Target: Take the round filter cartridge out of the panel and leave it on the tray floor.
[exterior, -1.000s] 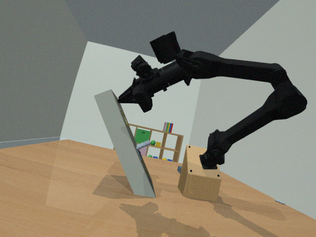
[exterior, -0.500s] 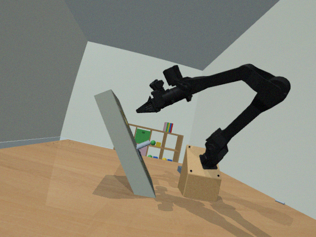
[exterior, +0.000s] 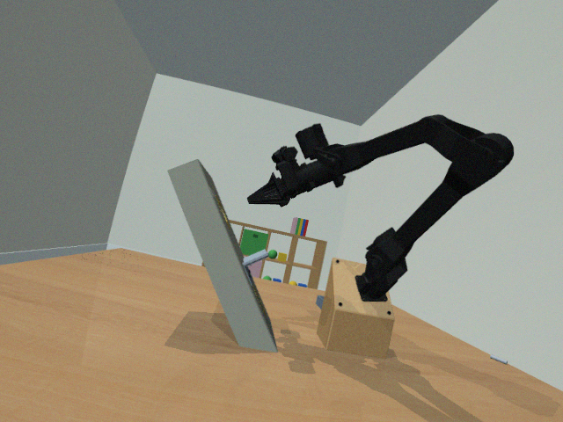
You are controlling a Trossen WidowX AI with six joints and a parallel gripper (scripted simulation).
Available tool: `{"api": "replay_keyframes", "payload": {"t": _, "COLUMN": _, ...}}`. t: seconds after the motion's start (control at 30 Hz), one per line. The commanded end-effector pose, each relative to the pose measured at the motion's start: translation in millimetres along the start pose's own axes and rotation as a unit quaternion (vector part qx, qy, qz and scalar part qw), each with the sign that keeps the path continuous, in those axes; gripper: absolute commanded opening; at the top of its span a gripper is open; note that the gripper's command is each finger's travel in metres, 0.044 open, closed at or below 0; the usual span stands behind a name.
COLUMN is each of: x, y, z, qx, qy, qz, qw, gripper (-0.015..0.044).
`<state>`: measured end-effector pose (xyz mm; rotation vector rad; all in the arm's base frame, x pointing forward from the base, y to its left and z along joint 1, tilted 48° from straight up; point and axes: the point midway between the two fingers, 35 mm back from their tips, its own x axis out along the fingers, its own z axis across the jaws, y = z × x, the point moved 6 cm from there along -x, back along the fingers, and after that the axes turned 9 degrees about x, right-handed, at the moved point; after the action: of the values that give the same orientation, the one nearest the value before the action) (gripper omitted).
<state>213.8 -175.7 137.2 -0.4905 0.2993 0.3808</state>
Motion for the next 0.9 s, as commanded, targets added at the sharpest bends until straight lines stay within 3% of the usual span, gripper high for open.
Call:
{"api": "replay_keyframes", "payload": {"t": 0.0, "x": 5.4, "y": 1.6, "z": -1.8, "qx": 0.006, "qy": -0.001, "qz": 0.003, "qw": 1.0, "gripper": 0.0089}}
{"api": "replay_keyframes", "payload": {"t": 0.87, "x": 47.6, "y": 1.7, "z": -1.0, "qx": 0.005, "qy": -0.002, "qz": 0.002, "qw": 1.0, "gripper": 0.0089}}
